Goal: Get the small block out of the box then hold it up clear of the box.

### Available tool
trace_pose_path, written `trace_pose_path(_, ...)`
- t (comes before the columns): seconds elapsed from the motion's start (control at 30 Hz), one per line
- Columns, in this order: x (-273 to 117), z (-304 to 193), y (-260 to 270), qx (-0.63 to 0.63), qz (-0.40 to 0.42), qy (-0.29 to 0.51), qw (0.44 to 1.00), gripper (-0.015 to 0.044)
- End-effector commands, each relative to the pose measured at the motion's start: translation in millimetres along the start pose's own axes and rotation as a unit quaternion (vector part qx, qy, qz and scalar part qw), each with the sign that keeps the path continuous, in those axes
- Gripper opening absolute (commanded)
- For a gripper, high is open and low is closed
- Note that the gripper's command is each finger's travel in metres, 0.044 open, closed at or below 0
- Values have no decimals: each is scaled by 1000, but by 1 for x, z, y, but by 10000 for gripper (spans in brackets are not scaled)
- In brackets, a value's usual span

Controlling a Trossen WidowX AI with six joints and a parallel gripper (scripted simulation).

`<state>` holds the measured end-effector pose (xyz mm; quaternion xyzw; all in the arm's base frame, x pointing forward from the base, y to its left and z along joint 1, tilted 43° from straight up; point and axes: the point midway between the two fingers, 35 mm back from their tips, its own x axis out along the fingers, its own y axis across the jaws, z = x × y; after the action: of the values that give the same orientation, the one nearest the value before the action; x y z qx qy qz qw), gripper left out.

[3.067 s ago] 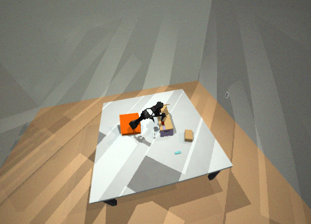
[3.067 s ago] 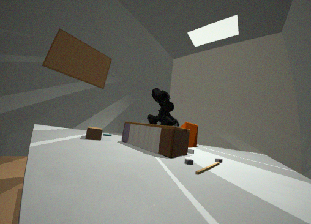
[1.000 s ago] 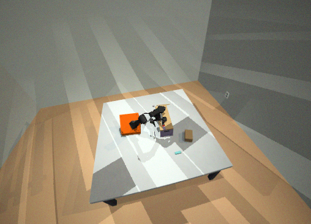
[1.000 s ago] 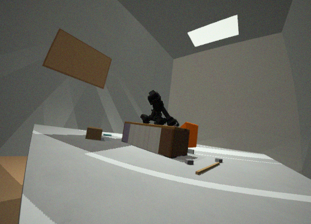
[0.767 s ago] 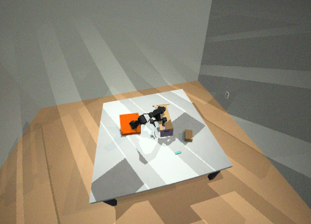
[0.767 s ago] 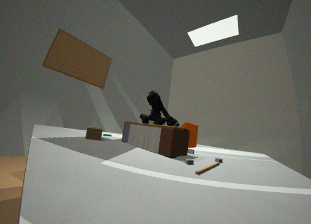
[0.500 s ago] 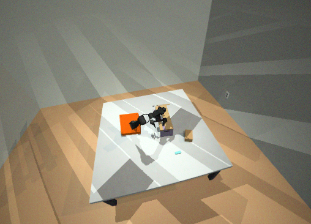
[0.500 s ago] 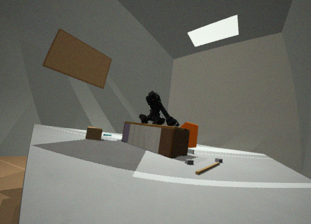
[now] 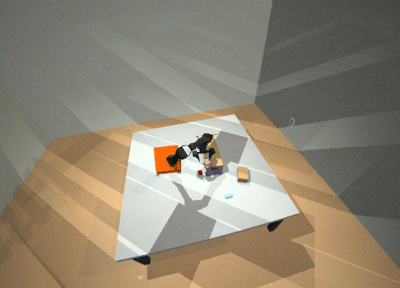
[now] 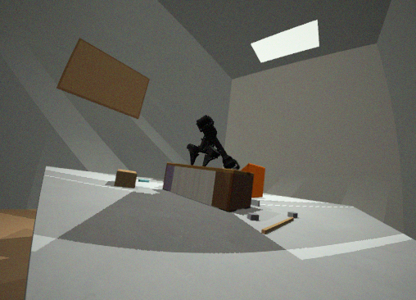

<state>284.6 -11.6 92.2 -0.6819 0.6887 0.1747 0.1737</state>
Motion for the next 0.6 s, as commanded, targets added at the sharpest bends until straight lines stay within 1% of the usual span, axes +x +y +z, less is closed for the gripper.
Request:
trace_pose_path(0.0, -17, -6, 1, 3, 2, -2, 1000, 400)
trace_pose_path(0.13, -12, -3, 0, 0, -2, 0, 1000, 400)
trace_pose_path(0.23, -14, -6, 0, 48, -15, -33, 998, 321)
trace_pose_path(0.27, -14, -8, 2, 20, -20, -39, 999, 295)
trace_pose_path(0.3, -15, -10, 3, -8, -26, -44, 999, 285)
trace_pose_path(0.47, -15, -20, 11, -148, -63, -65, 985, 285)
trace_pose_path(0.57, -15, -26, 17, -247, -95, -71, 962, 285)
